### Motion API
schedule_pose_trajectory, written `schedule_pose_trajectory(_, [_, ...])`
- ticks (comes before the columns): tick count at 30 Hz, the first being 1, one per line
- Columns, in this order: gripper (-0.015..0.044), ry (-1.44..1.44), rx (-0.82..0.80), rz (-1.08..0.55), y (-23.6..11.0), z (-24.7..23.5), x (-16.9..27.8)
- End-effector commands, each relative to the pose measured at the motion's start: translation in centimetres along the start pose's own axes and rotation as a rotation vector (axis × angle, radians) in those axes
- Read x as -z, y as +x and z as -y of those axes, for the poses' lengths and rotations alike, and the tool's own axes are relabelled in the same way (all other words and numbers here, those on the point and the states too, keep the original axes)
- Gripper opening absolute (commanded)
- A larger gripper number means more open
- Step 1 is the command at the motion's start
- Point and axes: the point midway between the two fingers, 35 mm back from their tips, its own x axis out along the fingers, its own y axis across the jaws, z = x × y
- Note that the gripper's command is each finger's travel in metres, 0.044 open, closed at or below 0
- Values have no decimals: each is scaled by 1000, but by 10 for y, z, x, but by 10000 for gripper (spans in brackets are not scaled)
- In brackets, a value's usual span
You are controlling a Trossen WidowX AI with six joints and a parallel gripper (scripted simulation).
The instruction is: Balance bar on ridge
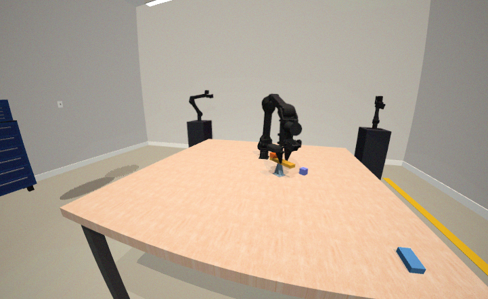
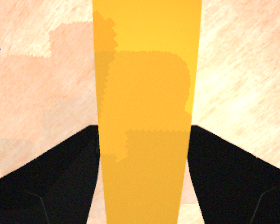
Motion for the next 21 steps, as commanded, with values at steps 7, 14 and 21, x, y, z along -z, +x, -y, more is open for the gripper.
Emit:
schedule_pose_trajectory(7, [173, 0, 0, 0, 0, 0, 0])
schedule_pose_trajectory(14, [185, 0, 0, 0, 0, 0, 0])
schedule_pose_trajectory(21, [211, 0, 0, 0, 0, 0, 0])
